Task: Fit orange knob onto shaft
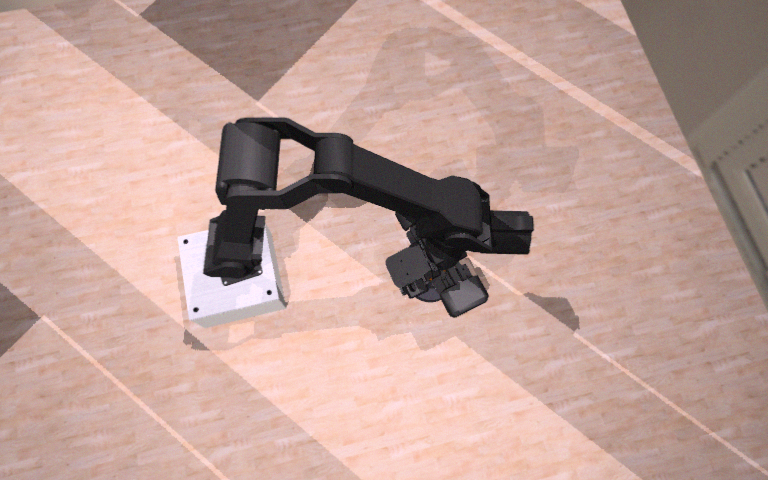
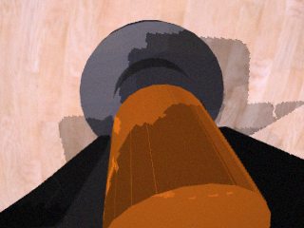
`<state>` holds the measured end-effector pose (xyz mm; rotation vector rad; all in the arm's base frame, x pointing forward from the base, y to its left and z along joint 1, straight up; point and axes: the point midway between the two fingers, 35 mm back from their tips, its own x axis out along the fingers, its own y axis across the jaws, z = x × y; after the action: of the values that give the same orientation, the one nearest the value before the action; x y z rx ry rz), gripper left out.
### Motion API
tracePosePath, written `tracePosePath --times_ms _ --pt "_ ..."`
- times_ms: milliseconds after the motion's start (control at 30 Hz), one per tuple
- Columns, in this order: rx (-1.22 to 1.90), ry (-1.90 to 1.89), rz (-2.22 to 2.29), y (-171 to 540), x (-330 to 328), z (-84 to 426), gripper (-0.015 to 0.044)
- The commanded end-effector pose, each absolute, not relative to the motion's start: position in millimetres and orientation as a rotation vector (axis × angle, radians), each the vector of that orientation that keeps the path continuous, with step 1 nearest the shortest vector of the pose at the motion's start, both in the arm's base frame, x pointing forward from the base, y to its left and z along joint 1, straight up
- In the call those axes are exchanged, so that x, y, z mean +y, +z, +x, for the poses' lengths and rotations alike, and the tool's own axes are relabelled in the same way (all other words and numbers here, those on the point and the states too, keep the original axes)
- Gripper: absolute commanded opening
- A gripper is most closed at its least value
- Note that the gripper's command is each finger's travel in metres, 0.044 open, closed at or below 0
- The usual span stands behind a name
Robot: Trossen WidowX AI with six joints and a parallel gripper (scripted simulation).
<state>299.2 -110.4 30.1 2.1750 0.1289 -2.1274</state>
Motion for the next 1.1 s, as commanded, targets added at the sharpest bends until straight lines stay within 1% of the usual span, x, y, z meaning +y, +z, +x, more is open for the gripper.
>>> tracePosePath --times_ms 0,367,500,1067 --pt "0.130 -2.120 2.175 30.0 -111.0 300.4 0.0000" --pt "0.118 -2.127 2.181 36.0 -110.8 298.3 0.0000" --pt "0.063 -2.154 2.209 36.4 -111.2 295.7 0.0000" --pt "0.063 -2.154 2.209 30.6 -110.8 296.2 0.0000"
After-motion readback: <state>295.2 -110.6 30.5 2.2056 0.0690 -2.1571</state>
